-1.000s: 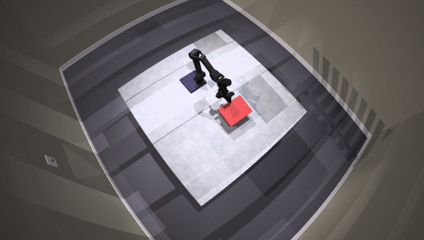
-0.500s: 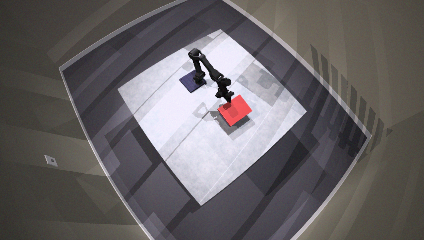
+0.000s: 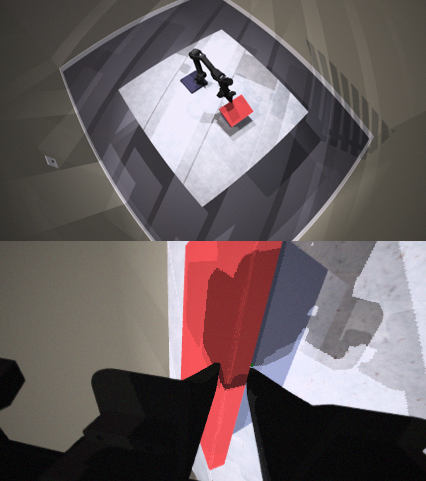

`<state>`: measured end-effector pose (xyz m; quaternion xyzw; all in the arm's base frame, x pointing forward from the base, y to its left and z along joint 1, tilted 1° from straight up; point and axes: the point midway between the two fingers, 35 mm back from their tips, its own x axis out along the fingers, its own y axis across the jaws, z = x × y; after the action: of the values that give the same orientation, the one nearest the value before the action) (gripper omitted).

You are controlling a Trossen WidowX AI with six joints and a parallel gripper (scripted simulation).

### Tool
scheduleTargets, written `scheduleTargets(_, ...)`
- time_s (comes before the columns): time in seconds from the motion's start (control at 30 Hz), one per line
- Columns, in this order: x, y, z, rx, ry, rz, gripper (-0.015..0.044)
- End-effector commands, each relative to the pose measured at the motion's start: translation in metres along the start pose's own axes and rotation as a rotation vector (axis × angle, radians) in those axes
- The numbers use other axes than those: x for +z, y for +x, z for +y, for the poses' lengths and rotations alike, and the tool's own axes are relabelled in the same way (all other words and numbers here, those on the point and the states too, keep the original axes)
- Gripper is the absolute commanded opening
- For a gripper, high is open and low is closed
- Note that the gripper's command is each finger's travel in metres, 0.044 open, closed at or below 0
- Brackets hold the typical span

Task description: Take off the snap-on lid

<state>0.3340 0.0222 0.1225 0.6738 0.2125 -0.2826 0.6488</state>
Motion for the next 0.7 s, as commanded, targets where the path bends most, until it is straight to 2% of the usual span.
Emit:
scheduleTargets(0.0, -0.001, -0.005, 0.012, 0.021, 0.001, 0.005, 0.0)
scheduleTargets(0.67, -0.001, -0.016, 0.037, 0.021, 0.001, 0.005, 0.0)
